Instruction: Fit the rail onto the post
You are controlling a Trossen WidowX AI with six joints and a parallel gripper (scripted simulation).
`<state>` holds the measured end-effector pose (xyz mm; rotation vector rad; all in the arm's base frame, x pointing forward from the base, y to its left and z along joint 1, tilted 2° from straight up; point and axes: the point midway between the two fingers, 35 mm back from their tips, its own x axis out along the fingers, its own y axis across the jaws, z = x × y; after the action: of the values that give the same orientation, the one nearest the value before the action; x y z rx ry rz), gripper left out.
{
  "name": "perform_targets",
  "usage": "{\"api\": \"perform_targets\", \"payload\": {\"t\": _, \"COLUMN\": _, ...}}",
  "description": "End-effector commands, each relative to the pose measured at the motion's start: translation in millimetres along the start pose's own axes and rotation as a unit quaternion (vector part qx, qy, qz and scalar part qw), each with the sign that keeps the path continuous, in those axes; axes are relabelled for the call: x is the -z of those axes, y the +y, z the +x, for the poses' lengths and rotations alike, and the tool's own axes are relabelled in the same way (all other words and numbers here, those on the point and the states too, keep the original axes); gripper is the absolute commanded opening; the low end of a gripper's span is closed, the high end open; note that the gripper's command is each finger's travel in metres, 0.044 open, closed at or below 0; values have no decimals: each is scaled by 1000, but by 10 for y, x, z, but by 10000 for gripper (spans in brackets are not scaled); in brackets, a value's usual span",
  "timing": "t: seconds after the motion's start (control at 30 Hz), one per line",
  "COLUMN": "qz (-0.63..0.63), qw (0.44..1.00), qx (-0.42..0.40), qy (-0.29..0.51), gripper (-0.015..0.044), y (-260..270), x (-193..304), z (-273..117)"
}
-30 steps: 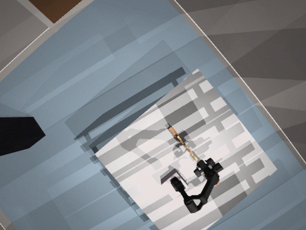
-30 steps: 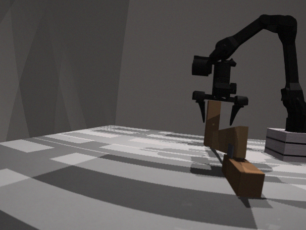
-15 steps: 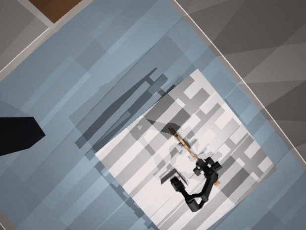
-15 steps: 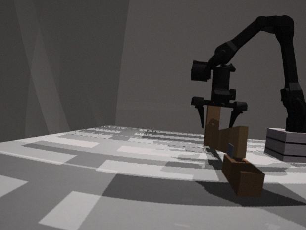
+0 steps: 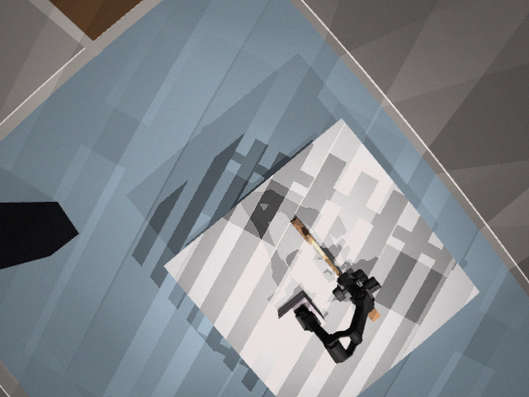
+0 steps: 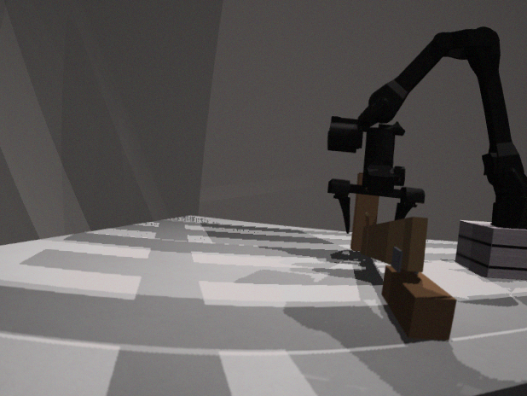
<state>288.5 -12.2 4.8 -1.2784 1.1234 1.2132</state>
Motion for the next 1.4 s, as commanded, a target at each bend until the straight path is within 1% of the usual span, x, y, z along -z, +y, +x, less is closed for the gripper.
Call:
{"api": "perform_targets", "payload": {"t": 0.0, "qz": 0, "qw": 1000, "qx": -6, "qy": -3, "gripper": 440, "y": 37, "x": -13, "z": 83}}
{"api": "perform_targets", "payload": {"t": 0.5, "qz": 0, "qw": 1000, "qx": -6, "qy": -3, "gripper": 440, "y": 63, "x": -20, "z": 292}}
{"api": "perform_targets", "payload": {"t": 0.97, "qz": 0, "qw": 1000, "qx": -6, "qy": -3, "gripper": 72, "y": 63, "x": -20, "z": 292}}
{"api": "perform_targets", "payload": {"t": 1.2, "qz": 0, "qw": 1000, "qx": -6, "qy": -3, "gripper": 26, "y": 63, "x": -20, "z": 292}}
{"api": "perform_targets", "payload": {"t": 1.23, "qz": 0, "qw": 1000, "qx": -6, "qy": -3, "gripper": 0, "y": 63, "x": -20, "z": 292}}
{"api": "perform_targets", "payload": {"t": 1.37, "qz": 0, "qw": 1000, "qx": -6, "qy": -3, "gripper": 0, "y": 63, "x": -20, "z": 292}}
